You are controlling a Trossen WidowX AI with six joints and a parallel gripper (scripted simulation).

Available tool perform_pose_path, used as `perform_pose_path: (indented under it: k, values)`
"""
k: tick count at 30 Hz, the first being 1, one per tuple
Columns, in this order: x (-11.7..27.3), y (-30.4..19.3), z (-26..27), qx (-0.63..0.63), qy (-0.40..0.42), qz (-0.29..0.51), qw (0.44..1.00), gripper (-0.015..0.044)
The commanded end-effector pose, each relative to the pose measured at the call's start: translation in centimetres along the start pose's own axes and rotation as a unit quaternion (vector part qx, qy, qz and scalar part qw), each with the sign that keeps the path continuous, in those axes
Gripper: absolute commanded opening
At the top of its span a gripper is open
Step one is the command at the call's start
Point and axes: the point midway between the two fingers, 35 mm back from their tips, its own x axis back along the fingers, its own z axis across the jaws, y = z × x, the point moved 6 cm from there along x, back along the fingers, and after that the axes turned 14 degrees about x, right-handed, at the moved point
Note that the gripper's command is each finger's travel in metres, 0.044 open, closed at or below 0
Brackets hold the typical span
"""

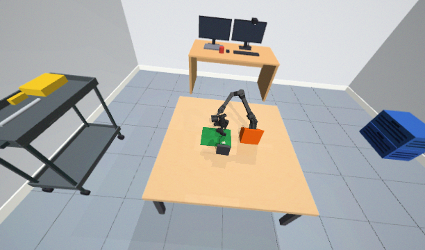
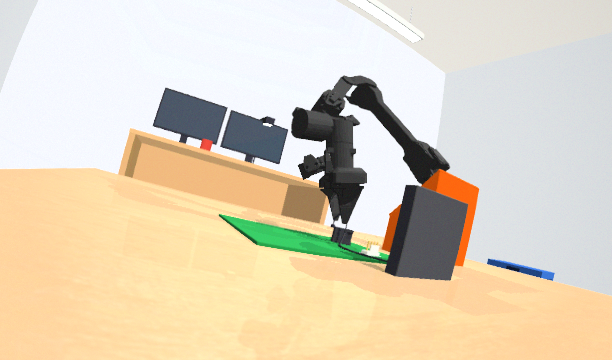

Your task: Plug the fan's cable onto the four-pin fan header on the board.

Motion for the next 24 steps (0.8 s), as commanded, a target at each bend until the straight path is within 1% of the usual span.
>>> perform_pose_path:
  k: [1, 8, 16, 24]
  values:
    - [-1.0, 0.0, 0.0, 0.004, -0.004, 0.004, 1.000, 0.0440]
    - [-2.1, 0.2, -0.1, 0.004, -0.005, 0.004, 1.000, 0.0440]
    - [-2.2, 0.2, -0.1, 0.004, -0.005, 0.005, 1.000, 0.0440]
    - [-2.0, 0.3, -0.2, 0.001, -0.001, 0.003, 1.000, 0.0230]
